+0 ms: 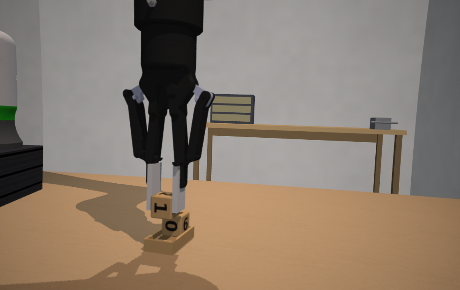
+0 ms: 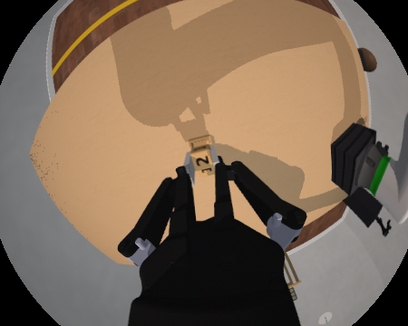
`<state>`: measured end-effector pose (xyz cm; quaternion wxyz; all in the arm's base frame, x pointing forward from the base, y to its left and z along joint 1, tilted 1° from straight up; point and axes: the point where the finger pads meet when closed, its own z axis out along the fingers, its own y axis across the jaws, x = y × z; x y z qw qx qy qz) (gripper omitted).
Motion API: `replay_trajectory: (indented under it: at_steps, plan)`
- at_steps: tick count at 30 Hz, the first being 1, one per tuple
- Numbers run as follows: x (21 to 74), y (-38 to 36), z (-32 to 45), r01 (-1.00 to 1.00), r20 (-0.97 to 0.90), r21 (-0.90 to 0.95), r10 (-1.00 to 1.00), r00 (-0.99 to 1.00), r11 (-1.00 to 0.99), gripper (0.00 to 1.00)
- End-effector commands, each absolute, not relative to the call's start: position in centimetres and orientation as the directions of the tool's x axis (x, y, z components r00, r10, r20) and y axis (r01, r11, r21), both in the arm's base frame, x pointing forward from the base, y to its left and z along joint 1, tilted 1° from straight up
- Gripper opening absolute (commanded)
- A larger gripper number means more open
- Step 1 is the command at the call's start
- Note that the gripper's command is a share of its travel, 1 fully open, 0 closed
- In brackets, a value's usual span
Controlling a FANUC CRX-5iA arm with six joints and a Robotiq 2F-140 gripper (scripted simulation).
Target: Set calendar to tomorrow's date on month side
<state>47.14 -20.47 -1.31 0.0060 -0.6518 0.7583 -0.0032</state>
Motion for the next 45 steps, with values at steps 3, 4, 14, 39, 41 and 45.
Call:
replay_trajectory:
  at_steps: [3, 4, 14, 39, 41, 45]
  plan:
    - [47.2, -20.5, -1.3, -0.989, -0.005, -0.013, -0.989, -0.150, 0.150, 0.25]
    - [47.2, -20.5, -1.3, -0.989, -0.005, -0.013, -0.989, -0.150, 0.150, 0.25]
    - [47.2, -20.5, -1.6, -0.989, -0.005, -0.013, -0.989, -0.150, 0.150, 0.25]
    - [47.2, -20.5, -3.3, -0.989, -0.005, -0.013, -0.989, -0.150, 0.150, 0.25]
    - [47.2, -20.5, -3.5, -0.989, -0.005, -0.013, -0.989, -0.150, 0.150, 0.25]
    - [47.2, -20.5, -3.7, -0.989, -0.005, -0.013, -0.989, -0.150, 0.150, 0.25]
